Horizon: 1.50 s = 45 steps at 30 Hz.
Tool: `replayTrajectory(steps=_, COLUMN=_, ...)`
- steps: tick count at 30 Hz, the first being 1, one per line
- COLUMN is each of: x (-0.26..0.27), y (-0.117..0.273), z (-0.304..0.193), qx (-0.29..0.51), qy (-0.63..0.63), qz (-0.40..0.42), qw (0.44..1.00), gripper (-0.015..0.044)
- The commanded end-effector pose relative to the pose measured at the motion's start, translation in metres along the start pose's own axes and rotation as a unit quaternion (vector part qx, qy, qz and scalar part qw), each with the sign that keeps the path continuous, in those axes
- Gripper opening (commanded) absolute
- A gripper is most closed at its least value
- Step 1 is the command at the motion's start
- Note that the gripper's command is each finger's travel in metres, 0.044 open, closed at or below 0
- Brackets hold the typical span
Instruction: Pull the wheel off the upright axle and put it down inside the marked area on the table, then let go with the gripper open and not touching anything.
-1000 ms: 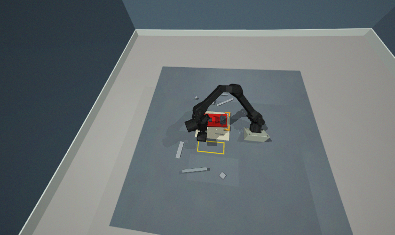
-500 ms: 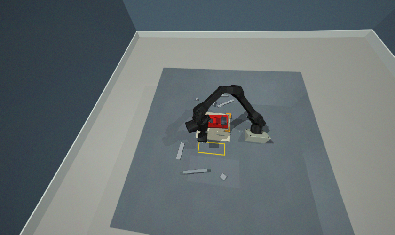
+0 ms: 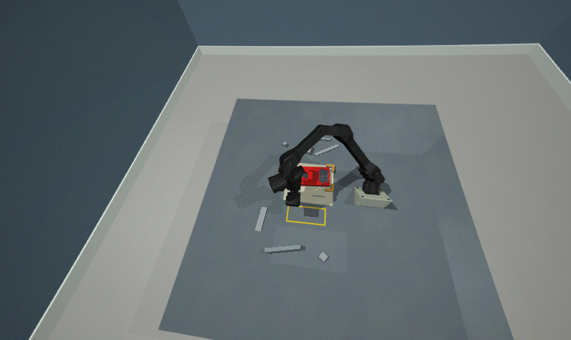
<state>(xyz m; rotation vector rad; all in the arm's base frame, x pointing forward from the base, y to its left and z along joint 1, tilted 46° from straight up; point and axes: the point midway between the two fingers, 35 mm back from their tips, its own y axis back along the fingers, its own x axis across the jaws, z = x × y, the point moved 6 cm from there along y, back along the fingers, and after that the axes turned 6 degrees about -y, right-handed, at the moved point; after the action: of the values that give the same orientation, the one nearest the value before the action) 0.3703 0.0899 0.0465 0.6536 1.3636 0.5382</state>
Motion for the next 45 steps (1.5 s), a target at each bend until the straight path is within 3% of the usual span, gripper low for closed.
replayTrajectory(steps=1, x=0.001, y=0.003, z=0.0, qx=-0.001, qy=-0.001, qz=0.003, qw=1.0, gripper=0.0)
replayTrajectory(steps=45, x=0.001, y=0.018, z=0.0, qx=-0.002, qy=-0.001, qz=0.003, qw=1.0, gripper=0.0)
